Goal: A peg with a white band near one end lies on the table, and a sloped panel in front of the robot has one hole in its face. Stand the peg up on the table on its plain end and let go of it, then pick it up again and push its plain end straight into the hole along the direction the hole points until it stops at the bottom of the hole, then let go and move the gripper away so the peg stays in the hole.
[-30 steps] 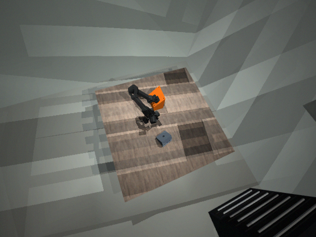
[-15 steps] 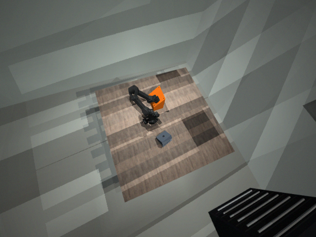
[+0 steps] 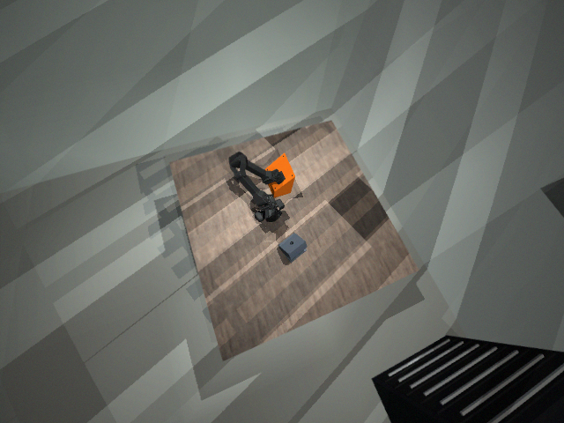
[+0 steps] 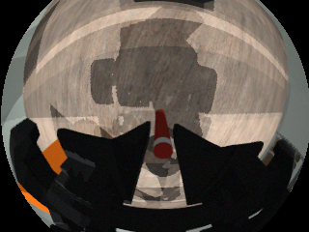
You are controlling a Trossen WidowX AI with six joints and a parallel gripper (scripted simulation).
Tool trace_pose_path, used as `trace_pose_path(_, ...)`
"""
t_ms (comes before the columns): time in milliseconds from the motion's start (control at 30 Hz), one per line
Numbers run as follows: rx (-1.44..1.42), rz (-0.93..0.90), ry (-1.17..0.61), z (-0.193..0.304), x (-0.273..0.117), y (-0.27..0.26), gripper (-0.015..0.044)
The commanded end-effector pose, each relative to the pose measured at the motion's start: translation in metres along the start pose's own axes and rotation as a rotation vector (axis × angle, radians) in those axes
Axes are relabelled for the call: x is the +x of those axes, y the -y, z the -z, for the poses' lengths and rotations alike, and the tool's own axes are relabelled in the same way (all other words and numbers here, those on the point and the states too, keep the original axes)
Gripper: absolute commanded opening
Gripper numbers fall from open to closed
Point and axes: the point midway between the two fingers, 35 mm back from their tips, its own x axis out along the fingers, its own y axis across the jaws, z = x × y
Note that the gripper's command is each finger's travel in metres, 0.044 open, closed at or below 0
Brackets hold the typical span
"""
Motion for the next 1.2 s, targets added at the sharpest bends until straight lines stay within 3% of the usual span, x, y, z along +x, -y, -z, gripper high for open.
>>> trace_pose_path(0, 0.003, 0.0, 0.0, 0.0, 0.0, 0.0, 0.004)
trace_pose_path(200, 0.003, 0.0, 0.0, 0.0, 0.0, 0.0, 0.0)
trace_pose_path(1167, 0.0, -0.011, 0.003, -0.007, -0.071, -0.007, 0.0)
